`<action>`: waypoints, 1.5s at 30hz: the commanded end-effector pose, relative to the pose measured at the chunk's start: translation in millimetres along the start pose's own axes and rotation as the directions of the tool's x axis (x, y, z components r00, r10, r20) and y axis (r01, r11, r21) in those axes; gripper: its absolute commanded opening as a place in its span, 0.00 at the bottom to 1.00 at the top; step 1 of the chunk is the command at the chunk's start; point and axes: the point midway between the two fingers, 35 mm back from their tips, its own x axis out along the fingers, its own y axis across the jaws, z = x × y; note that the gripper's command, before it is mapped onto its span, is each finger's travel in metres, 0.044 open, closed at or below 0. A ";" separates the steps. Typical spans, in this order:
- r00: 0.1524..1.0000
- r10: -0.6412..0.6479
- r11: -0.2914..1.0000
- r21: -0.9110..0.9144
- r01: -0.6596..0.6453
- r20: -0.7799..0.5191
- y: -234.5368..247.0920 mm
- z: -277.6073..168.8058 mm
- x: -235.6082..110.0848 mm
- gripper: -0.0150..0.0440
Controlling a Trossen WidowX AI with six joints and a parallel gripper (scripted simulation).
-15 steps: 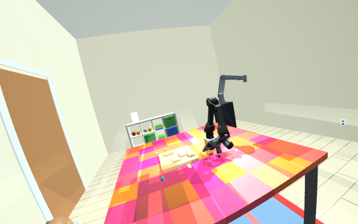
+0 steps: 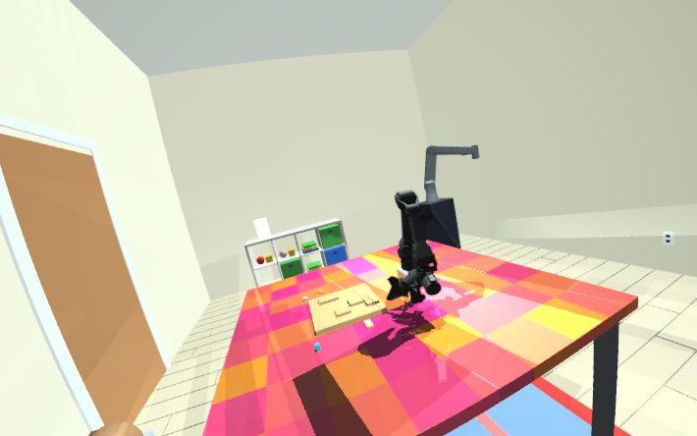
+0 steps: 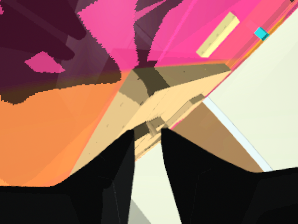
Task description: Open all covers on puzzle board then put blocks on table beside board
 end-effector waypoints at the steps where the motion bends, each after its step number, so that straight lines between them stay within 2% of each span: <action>1: 0.993 0.121 0.984 0.132 -0.120 0.001 -4.7 -0.5 10.5 0.25; 12: 0.913 0.404 0.783 0.494 -0.377 0.056 -26.4 -16.2 42.3 0.25; 16: 0.870 0.483 0.661 0.610 -0.437 0.100 -35.3 -24.8 53.6 0.25; 22: 0.787 0.583 0.409 0.763 -0.501 0.203 -48.6 -36.3 70.0 0.25; 33: 0.666 0.625 -0.032 0.865 -0.501 0.408 -76.6 -70.0 98.8 0.25; 42: 0.558 0.576 -0.478 0.800 -0.363 0.598 -99.8 -107.8 119.0 0.25; 45: 0.551 0.568 -0.510 0.787 -0.348 0.612 -101.6 -111.3 120.5 0.25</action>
